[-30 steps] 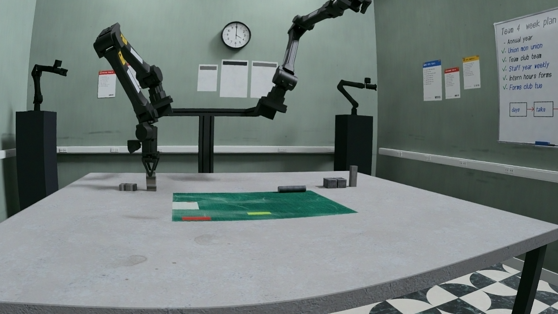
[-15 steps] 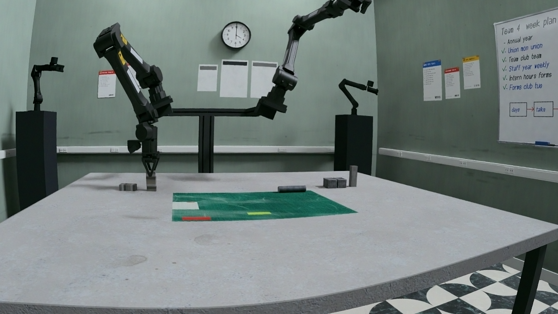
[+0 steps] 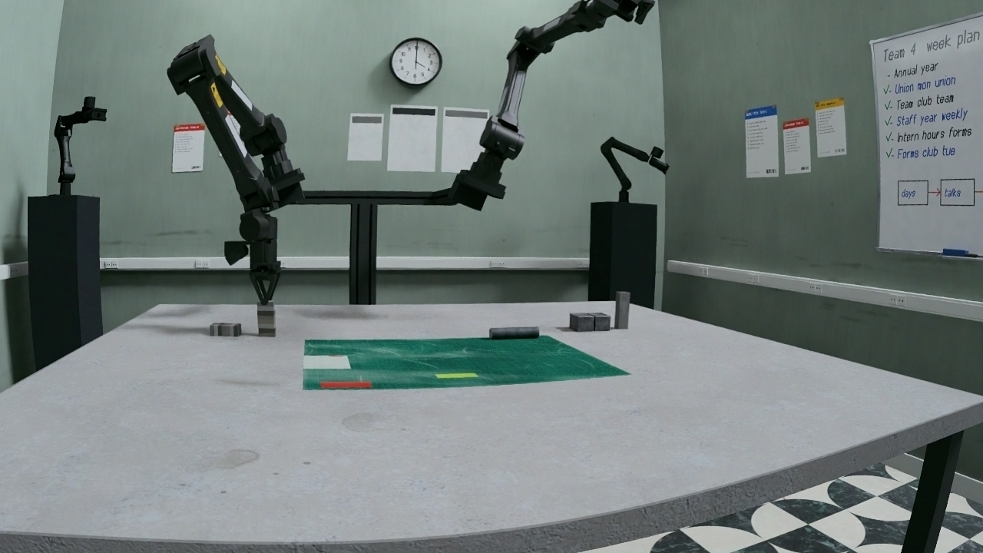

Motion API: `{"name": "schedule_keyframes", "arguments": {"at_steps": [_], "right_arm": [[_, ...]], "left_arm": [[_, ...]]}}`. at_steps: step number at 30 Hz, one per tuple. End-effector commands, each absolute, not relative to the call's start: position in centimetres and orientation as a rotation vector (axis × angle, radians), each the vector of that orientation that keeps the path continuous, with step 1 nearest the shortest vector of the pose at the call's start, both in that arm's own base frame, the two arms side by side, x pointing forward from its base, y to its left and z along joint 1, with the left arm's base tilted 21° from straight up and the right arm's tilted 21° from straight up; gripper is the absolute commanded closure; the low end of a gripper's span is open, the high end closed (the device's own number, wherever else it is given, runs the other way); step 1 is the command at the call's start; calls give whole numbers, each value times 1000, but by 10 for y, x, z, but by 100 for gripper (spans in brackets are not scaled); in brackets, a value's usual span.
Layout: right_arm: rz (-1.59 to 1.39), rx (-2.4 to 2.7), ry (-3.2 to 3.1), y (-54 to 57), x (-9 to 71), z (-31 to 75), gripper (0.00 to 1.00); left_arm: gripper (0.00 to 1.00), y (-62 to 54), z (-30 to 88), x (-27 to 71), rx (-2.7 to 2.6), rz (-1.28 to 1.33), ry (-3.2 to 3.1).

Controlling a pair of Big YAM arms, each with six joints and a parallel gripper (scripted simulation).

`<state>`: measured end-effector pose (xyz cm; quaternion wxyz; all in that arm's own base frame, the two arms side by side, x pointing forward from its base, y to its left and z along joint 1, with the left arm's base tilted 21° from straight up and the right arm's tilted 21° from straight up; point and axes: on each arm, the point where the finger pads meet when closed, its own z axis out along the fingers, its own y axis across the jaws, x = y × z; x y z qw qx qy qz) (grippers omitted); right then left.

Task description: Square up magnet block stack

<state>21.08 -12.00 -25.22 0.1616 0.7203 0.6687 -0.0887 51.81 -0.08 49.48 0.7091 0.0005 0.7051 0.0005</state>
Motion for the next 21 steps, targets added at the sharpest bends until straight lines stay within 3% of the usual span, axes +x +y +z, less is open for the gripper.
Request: {"name": "schedule_keyframes", "arguments": {"at_steps": [1,21], "right_arm": [[-272,2056,1934,-111,197,-241,40],[-251,2052,1912,-113,210,-224,40]], "left_arm": [[0,-10,519,515,22,-2,1510],[0,-10,519,515,22,-2,1510]]}}
